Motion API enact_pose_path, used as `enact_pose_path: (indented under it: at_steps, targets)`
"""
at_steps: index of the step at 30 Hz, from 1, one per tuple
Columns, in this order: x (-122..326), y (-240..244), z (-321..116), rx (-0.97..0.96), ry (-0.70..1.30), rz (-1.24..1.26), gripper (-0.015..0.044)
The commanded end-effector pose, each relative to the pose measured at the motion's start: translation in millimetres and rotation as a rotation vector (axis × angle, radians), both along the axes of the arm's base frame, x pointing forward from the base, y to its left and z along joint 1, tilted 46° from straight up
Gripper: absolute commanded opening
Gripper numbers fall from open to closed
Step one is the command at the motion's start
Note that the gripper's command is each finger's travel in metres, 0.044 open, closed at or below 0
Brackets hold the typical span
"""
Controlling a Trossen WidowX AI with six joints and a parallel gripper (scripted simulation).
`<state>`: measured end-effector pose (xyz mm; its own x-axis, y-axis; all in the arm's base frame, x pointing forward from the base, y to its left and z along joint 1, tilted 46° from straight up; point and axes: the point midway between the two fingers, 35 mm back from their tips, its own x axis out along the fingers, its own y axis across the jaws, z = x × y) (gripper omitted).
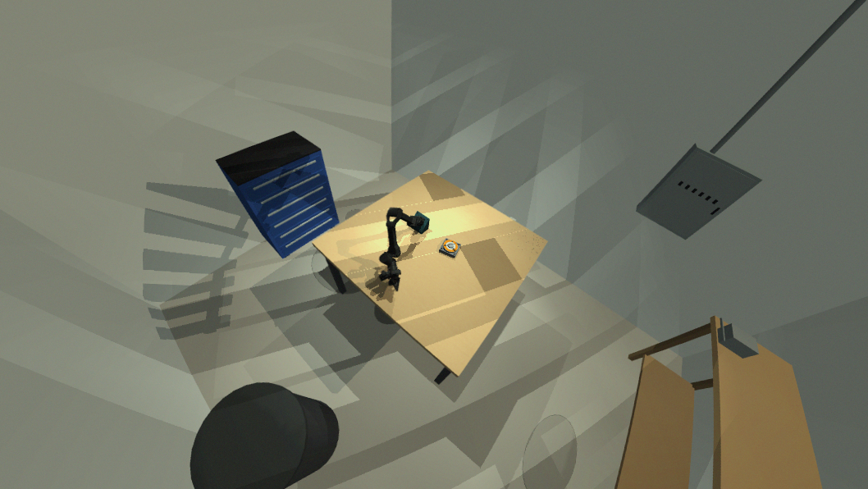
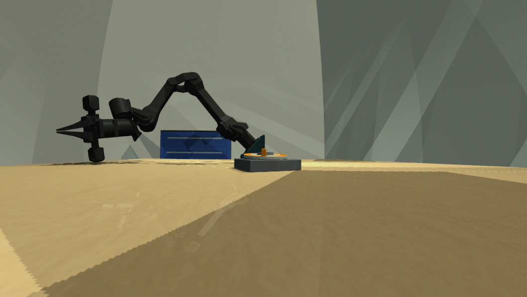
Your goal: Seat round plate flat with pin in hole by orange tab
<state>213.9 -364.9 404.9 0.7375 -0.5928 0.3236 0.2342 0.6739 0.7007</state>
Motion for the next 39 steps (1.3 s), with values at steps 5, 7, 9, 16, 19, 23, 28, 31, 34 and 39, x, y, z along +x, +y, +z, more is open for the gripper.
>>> enact_pose_path:
  at_steps: [5,7,9,16,19,23,28,31,34,39]
  targets:
    - [100.7,31.7,-47.5,0.159,0.150,0.133,0.0000]
    - [128.8,44.6,-69.2,0.218,0.219,0.160,0.0000]
    - [143.1,52.2,-82.6,0.255,0.259,0.174,0.0000]
    - [210.6,119.3,-169.2,0.456,0.538,0.261,0.0000]
    - [222.6,140.5,-197.6,0.484,0.661,0.257,0.0000]
    - [234.9,190.6,-253.7,0.496,0.946,0.245,0.0000]
    - [228.0,245.0,-305.6,0.430,1.278,0.224,0.0000]
    - [212.5,281.1,-335.6,0.327,1.529,0.202,0.0000]
    - [199.9,300.0,-349.3,0.238,1.682,0.185,0.0000]
    - [153.1,352.3,-368.3,-0.235,2.186,0.101,0.0000]
